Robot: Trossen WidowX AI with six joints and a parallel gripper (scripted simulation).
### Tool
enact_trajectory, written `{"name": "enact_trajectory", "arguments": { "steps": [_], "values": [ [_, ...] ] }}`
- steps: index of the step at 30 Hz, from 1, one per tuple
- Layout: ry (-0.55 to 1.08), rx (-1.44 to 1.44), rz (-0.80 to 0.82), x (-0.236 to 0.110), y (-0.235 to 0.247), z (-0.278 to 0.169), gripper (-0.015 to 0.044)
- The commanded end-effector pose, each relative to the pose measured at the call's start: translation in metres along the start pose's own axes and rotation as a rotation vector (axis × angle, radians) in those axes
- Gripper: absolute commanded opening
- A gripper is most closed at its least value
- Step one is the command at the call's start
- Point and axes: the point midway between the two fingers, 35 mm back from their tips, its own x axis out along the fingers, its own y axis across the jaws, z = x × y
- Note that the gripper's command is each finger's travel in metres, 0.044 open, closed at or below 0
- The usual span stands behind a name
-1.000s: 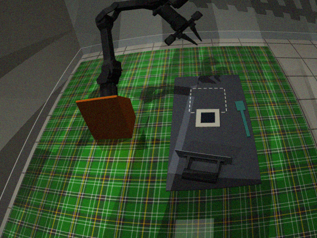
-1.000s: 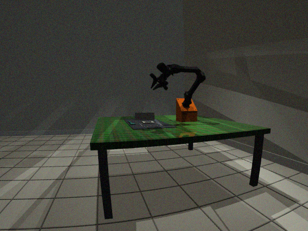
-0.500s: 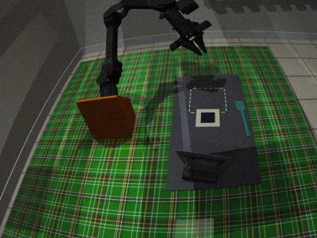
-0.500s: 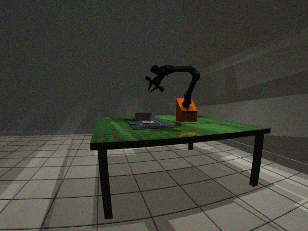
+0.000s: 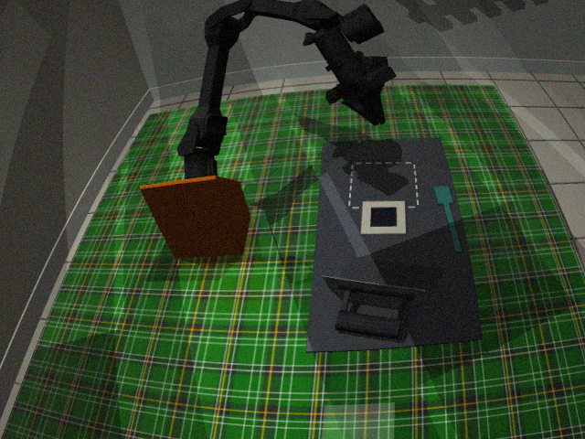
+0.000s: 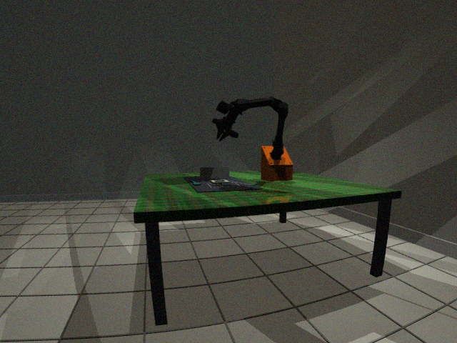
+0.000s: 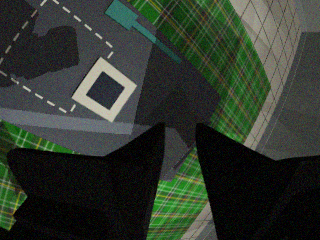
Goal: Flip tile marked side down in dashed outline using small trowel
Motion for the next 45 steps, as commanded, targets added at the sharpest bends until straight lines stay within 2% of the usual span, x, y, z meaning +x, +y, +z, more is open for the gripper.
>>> {"name": "enact_trajectory", "arguments": {
  "steps": [1, 23, 45],
  "values": [
    [0.011, 0.118, 0.019, 0.008, -0.008, -0.009, 0.01],
    [0.166, 0.847, 0.118, 0.063, -0.038, -0.074, 0.01],
    [0.384, 1.579, 0.163, 0.112, -0.046, -0.147, 0.01]
  ]
}}
